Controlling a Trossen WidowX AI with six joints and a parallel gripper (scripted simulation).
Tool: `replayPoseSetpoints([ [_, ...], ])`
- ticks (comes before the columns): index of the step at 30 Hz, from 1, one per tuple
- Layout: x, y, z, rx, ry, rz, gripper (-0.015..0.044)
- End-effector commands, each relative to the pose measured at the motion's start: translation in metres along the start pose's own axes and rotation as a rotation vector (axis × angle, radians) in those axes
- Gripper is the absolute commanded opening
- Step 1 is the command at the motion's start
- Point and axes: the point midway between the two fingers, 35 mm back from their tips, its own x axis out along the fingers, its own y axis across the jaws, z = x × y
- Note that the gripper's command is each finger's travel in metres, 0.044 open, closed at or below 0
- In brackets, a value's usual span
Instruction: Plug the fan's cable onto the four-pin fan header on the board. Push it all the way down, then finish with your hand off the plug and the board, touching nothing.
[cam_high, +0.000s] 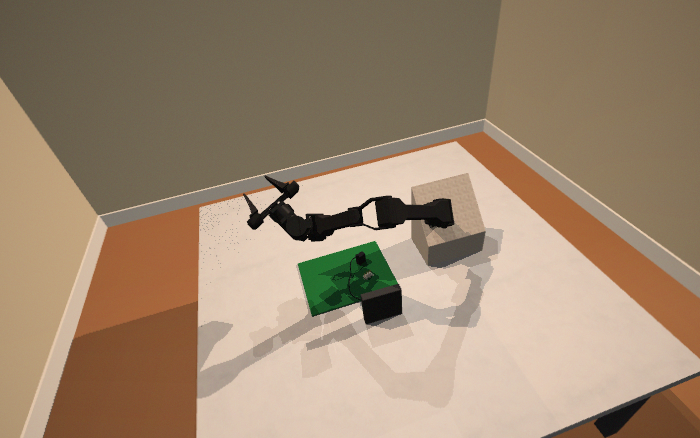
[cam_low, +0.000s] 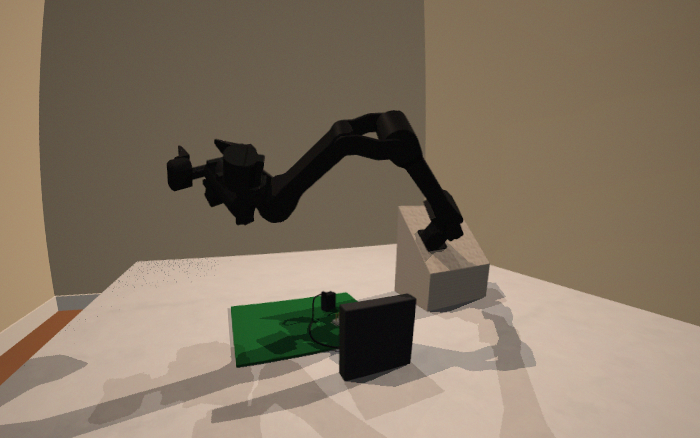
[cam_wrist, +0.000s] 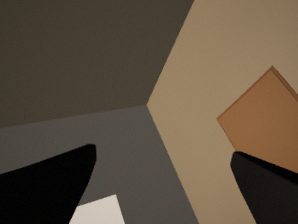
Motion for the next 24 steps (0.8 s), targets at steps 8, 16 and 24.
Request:
replayPoseSetpoints([
  [8,0.007,0.001,0.021,0.310,-0.147,-0.061,0.0440],
  [16,0.003,0.019,0.067,0.894,-0.491,0.046,0.0440],
  [24,-0.025,0.053,0.110,1.459,-0.780,0.484,0.0440],
])
